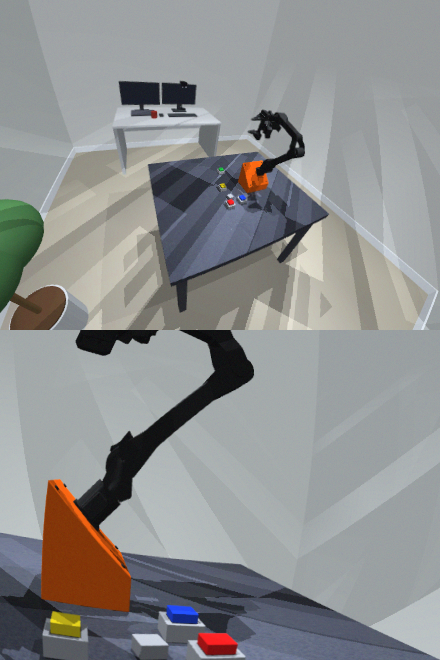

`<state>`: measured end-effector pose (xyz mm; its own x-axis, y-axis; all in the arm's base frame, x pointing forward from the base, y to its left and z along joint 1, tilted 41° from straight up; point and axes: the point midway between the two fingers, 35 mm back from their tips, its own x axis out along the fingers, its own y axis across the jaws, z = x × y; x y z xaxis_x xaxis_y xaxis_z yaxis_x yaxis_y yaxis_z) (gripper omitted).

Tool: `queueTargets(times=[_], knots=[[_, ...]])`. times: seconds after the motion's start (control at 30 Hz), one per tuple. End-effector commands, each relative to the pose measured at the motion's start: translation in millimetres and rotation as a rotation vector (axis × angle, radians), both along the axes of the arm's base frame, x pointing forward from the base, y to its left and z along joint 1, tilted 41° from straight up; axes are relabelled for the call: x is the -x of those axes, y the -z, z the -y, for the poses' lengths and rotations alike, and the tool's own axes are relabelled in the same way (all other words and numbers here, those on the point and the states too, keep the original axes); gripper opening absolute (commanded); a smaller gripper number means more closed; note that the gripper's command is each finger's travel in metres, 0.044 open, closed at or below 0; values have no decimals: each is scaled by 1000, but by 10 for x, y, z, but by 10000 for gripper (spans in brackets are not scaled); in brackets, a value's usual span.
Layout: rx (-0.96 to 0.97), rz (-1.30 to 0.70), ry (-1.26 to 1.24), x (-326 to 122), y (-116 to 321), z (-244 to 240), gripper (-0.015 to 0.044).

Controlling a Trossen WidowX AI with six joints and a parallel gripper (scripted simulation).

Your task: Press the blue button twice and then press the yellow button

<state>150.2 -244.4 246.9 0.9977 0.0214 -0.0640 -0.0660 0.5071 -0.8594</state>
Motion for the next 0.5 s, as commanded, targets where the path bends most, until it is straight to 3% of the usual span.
queueTargets(times=[0.0, 0.2, 0.47], knots=[[-13, -4, -8, -18, 7, -15, 400], [-417, -209, -223, -504, 234, -562, 400], [-901, -680, -354, -888, 574, -1470, 400]])
